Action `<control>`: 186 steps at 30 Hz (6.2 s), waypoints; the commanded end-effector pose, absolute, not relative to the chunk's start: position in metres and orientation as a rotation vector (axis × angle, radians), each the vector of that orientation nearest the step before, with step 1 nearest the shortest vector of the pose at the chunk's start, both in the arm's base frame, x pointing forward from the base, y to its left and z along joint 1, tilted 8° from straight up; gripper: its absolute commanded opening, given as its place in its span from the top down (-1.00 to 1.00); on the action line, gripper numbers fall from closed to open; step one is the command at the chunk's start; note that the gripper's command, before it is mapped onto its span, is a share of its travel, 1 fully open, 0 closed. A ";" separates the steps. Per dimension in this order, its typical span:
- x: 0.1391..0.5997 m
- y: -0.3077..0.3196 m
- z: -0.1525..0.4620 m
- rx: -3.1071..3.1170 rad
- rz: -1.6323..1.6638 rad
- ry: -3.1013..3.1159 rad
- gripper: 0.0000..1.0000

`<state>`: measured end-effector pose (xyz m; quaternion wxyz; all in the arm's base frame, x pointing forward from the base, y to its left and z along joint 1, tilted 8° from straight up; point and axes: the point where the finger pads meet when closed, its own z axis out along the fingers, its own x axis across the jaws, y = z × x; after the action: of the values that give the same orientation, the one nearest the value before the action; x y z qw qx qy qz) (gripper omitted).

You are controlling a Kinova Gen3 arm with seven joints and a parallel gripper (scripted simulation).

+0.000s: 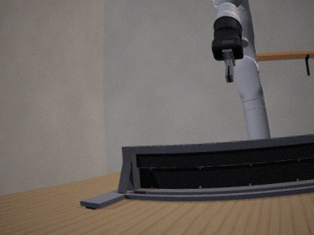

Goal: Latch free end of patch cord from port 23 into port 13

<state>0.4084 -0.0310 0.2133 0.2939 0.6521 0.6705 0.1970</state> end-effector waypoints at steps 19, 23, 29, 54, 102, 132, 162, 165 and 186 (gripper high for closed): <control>0.407 -0.084 0.221 1.738 0.527 1.783 1.00; 0.407 -0.092 0.222 1.738 0.527 1.783 1.00; 0.407 -0.100 0.223 1.739 0.527 1.783 1.00; 0.406 -0.124 0.226 1.739 0.527 1.783 1.00; 0.410 -0.128 0.223 1.738 0.527 1.783 1.00; 0.430 -0.132 0.199 1.738 0.527 1.783 1.00; 0.481 -0.141 0.141 1.738 0.527 1.783 1.00; 0.486 -0.142 0.135 1.738 0.527 1.783 1.00; 0.498 -0.144 0.122 1.738 0.527 1.783 1.00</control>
<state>0.4975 -0.1432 0.1220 0.2935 0.6527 0.6697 0.1982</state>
